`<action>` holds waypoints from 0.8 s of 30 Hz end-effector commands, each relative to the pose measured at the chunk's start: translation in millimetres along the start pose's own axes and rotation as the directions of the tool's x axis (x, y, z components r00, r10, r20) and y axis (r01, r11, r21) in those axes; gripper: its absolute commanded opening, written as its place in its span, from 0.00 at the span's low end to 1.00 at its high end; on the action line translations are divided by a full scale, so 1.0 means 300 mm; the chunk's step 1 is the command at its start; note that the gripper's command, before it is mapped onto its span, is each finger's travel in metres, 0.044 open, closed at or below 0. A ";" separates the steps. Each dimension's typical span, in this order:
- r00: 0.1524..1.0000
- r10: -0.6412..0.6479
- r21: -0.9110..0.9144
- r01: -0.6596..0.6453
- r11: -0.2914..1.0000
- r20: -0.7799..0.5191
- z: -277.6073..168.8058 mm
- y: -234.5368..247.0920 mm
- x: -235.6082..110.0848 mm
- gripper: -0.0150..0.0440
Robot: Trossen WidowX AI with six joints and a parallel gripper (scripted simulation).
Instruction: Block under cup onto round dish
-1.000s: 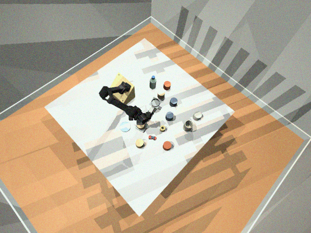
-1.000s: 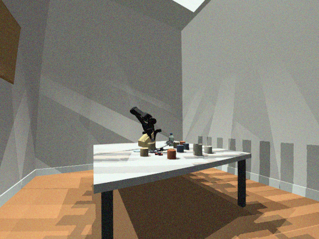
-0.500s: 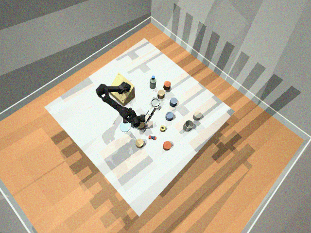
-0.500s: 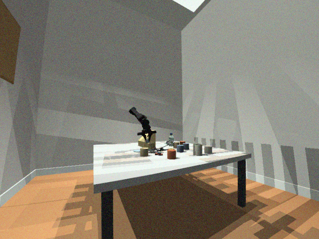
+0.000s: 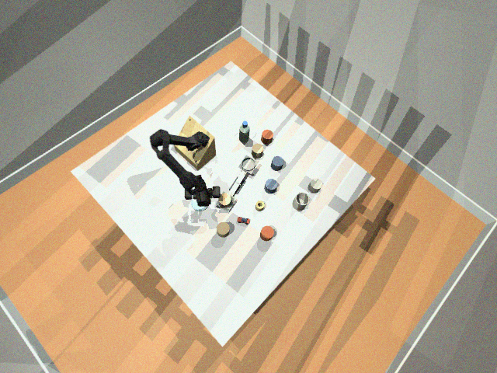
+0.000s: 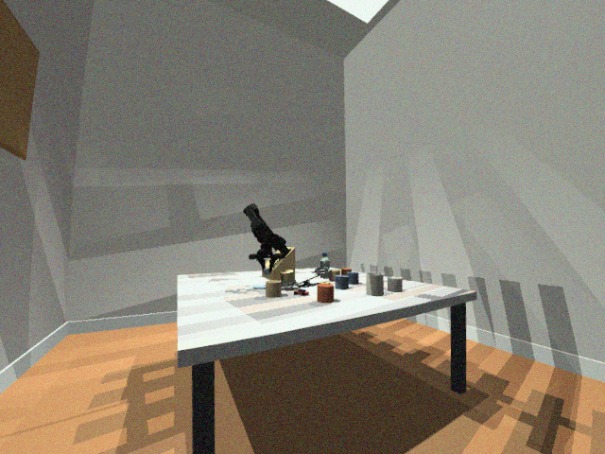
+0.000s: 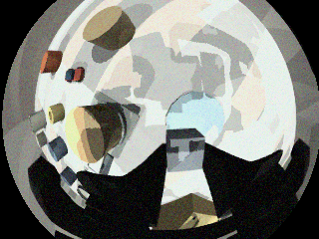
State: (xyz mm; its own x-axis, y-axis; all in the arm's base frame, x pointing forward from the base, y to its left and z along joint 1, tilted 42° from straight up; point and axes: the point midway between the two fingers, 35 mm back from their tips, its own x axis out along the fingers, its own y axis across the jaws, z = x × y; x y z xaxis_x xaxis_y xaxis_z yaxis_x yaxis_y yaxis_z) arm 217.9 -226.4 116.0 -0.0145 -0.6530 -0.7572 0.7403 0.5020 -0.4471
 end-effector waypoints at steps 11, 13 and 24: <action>0.999 -0.047 -0.004 0.047 0.999 0.000 -0.009 -0.102 0.053 0.25; 0.999 -0.047 -0.004 0.047 0.999 0.000 -0.008 -0.104 0.087 0.25; 0.999 -0.048 -0.004 0.048 0.999 0.001 -0.011 -0.109 0.159 0.25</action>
State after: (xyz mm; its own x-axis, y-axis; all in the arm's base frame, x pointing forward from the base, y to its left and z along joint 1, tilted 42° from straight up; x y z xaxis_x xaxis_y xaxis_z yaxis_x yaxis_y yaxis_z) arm 190.8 -270.9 96.0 -0.0502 -0.6806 -0.7309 0.7405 0.4657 -0.4845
